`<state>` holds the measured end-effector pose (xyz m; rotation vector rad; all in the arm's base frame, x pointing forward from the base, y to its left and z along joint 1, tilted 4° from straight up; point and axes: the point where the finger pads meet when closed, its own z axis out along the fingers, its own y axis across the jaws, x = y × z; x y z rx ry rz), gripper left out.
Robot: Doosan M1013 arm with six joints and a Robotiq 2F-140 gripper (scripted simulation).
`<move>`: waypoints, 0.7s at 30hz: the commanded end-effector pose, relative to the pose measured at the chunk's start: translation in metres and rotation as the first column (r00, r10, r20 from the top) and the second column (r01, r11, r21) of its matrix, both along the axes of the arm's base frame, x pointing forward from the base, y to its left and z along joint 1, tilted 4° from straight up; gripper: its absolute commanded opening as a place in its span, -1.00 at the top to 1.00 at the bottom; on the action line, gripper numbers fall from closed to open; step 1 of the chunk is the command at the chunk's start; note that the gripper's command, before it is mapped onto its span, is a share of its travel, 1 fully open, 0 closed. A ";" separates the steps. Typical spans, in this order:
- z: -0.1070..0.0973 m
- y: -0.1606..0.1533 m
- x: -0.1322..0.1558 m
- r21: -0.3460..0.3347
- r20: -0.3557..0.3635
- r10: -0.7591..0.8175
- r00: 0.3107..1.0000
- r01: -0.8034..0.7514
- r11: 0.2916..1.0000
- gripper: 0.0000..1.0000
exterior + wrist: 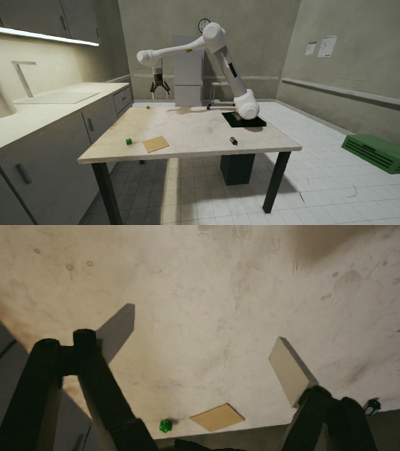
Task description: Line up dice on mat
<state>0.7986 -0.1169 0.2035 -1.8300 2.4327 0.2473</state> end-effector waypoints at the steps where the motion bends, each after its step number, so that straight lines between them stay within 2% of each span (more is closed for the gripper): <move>1: 0.000 -0.048 0.053 -0.059 0.002 -0.124 0.992 0.124 0.990 -1.00; 3: 0.000 -0.053 0.059 -0.059 0.002 -0.124 0.992 0.124 0.990 -1.00; 4: 0.000 -0.081 0.084 -0.089 0.016 -0.197 0.980 0.198 0.976 -1.00; 5: 0.000 -0.081 0.084 -0.089 0.016 -0.197 0.980 0.198 0.976 -1.00; 6: 0.000 -0.107 0.106 -0.114 0.031 -0.262 0.965 0.263 0.958 -1.00; 7: 0.000 -0.107 0.106 -0.114 0.031 -0.262 0.965 0.263 0.958 -1.00; 8: -0.001 -0.129 0.123 -0.133 0.046 -0.316 0.948 0.320 0.938 -1.00; 9: -0.001 -0.129 0.123 -0.133 0.046 -0.316 0.948 0.320 0.938 -1.00; 10: -0.001 -0.148 0.137 -0.148 0.060 -0.361 0.931 0.366 0.919 -1.00; 11: -0.001 -0.148 0.137 -0.148 0.060 -0.361 0.931 0.366 0.919 -1.00; 12: -0.002 -0.163 0.148 -0.159 0.072 -0.395 0.916 0.402 0.902 -1.00; 14: -0.002 -0.163 0.148 -0.159 0.072 -0.395 0.916 0.402 0.902 -1.00; 17: -0.003 -0.184 0.162 -0.174 0.090 -0.445 0.891 0.454 0.874 -1.00; 21: -0.003 -0.186 0.163 -0.175 0.092 -0.449 0.889 0.458 0.871 -1.00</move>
